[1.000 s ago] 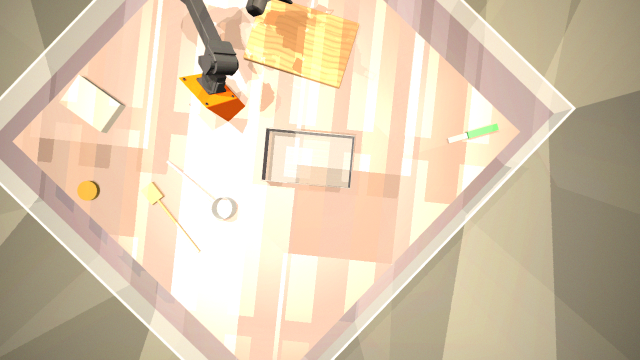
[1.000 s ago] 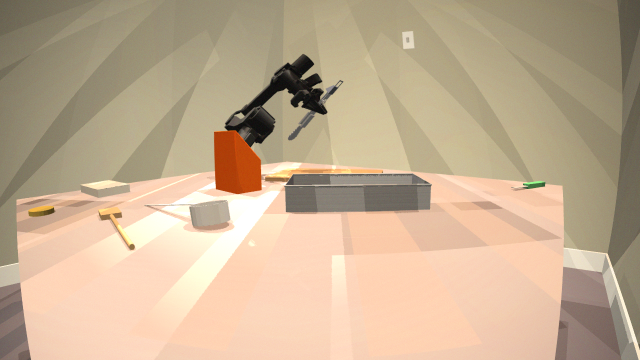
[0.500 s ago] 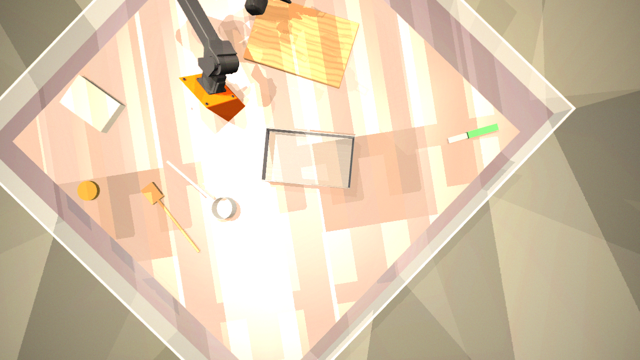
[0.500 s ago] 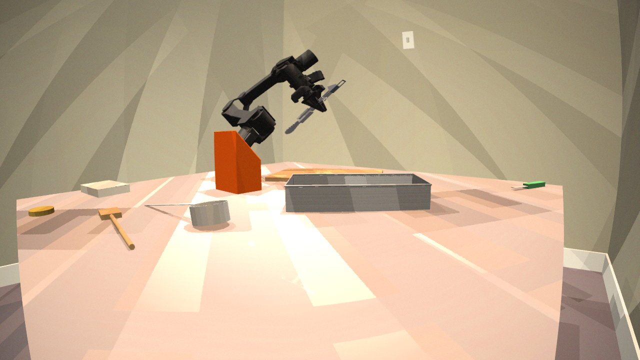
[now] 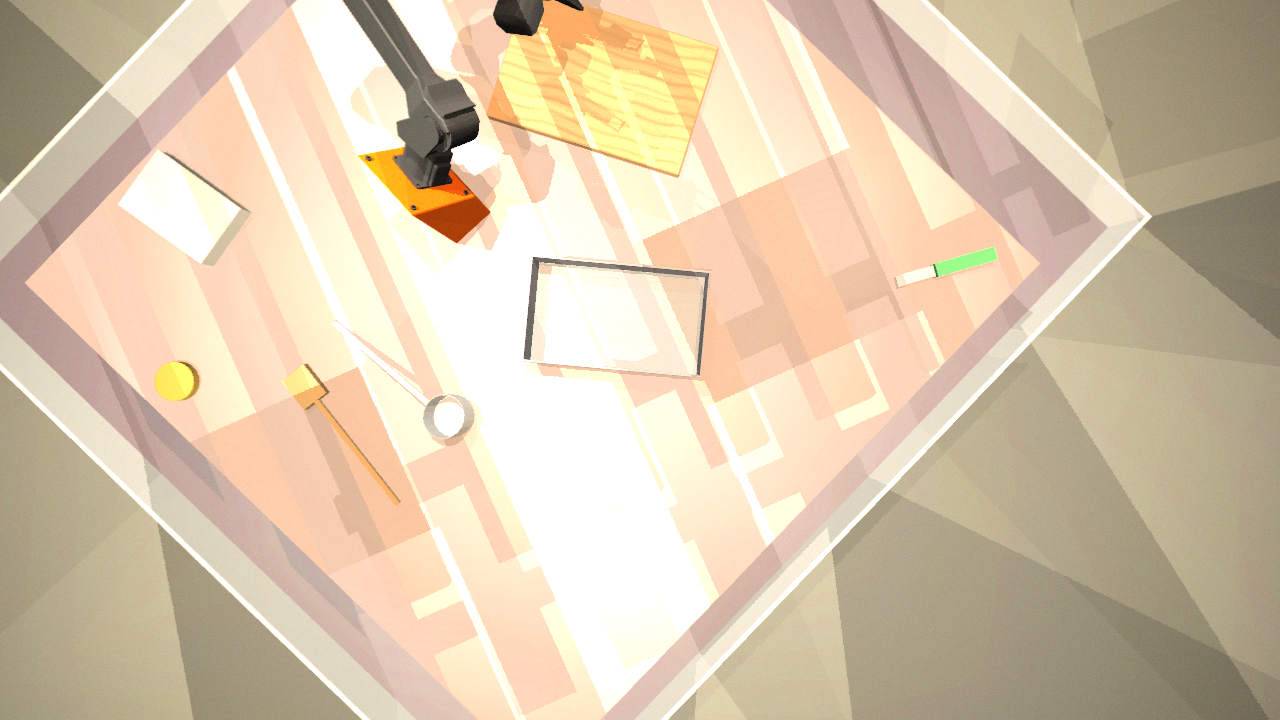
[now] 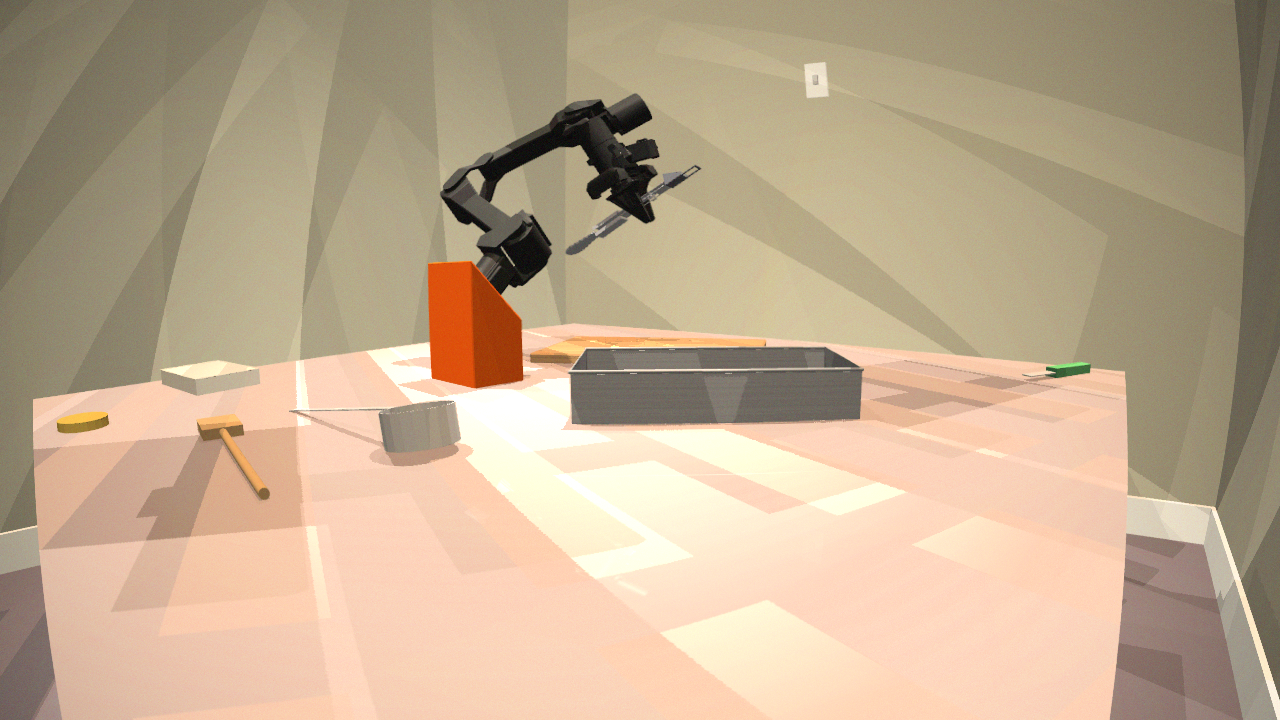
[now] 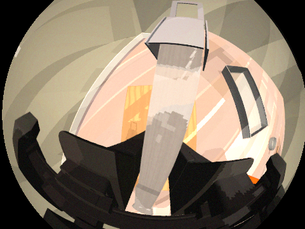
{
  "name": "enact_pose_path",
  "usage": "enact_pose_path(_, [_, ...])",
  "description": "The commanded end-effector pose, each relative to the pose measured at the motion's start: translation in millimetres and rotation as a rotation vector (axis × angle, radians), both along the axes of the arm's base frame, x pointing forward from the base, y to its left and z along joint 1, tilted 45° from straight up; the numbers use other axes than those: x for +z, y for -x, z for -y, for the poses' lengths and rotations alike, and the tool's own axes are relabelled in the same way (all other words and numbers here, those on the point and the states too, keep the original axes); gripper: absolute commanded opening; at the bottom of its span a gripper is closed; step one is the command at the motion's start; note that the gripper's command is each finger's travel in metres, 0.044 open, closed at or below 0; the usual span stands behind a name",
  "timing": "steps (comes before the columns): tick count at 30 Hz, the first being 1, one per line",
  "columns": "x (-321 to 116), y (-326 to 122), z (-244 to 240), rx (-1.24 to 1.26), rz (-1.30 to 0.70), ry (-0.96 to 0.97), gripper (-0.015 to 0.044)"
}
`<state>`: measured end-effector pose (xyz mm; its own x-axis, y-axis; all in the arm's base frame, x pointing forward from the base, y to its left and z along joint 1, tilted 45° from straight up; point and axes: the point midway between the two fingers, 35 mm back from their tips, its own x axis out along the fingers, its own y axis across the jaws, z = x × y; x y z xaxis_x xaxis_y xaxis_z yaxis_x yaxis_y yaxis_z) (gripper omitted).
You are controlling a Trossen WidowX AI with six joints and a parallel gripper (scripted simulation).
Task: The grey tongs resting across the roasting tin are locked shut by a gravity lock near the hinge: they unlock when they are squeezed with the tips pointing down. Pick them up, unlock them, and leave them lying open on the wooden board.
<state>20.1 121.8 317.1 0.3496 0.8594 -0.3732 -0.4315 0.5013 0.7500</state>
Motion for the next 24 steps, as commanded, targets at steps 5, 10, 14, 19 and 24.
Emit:
enact_pose_path(5, [2.3, -5.6, -1.2, 0.052, -0.030, 0.035, -0.0150])
enact_pose_path(10, [2.4, -8.6, -4.3, 0.092, -0.052, 0.055, -0.0150])
enact_pose_path(14, [1.8, -11.2, -6.9, 0.119, -0.067, 0.076, -0.0150])
enact_pose_path(19, [0.8, -13.6, -10.7, 0.154, -0.082, 0.104, -0.0150])
enact_pose_path(24, [-0.5, -16.0, -15.7, 0.187, -0.097, 0.133, -0.0150])
